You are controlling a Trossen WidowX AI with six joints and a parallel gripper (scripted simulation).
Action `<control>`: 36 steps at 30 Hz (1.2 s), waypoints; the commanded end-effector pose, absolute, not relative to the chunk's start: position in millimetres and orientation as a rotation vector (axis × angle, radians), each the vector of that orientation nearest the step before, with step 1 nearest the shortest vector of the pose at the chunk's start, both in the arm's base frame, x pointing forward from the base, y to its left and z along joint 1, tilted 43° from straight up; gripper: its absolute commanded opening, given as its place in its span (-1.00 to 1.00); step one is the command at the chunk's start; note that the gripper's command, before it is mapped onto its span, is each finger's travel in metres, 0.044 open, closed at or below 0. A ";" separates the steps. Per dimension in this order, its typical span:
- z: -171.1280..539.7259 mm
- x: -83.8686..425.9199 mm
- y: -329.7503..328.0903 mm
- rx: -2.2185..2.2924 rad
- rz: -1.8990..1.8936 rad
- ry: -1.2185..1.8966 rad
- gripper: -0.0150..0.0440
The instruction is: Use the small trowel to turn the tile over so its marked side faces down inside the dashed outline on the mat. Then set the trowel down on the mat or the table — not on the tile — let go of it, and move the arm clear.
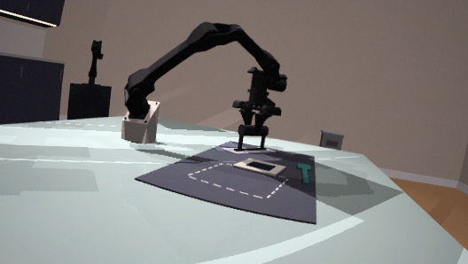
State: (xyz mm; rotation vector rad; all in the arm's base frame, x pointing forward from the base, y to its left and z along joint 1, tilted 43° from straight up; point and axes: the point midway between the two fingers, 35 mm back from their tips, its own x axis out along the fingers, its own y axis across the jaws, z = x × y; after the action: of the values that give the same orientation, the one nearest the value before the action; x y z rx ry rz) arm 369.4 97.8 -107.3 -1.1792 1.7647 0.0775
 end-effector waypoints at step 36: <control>-107.5 369.8 97.3 -0.910 -0.243 1.686 -0.05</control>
State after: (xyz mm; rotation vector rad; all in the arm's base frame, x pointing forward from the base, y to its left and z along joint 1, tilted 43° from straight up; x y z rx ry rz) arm 369.4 97.7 -107.2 -0.9714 1.7071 -0.1748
